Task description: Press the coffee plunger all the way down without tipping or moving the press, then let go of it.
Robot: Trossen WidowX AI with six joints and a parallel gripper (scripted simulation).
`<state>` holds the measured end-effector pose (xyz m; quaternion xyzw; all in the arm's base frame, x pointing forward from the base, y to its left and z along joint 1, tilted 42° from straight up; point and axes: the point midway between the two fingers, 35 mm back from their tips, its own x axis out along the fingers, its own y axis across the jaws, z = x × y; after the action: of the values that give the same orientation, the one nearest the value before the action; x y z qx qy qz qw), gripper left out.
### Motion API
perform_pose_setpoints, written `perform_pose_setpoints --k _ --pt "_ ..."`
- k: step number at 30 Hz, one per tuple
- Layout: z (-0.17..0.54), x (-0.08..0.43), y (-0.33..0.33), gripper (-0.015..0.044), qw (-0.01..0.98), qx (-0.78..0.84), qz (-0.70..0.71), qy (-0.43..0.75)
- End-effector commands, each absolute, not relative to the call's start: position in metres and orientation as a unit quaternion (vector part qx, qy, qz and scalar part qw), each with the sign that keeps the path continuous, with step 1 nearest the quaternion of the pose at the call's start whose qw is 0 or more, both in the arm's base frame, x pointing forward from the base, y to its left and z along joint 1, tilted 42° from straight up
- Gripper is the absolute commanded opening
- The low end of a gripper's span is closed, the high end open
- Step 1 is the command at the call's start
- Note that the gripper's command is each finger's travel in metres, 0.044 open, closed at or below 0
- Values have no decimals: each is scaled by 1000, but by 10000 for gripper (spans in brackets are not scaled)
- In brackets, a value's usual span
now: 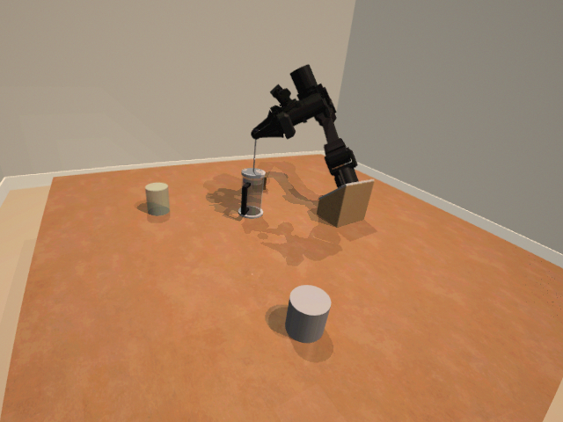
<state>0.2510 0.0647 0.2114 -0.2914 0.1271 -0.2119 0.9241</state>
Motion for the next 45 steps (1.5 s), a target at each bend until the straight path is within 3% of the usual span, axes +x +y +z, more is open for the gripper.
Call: perform_pose_setpoints --k 1,5,45 --pt "213 251 64 204 925 -291 -211 126" --pt "213 251 64 120 925 -291 -211 126" --pt "174 265 39 120 925 -287 -209 133"
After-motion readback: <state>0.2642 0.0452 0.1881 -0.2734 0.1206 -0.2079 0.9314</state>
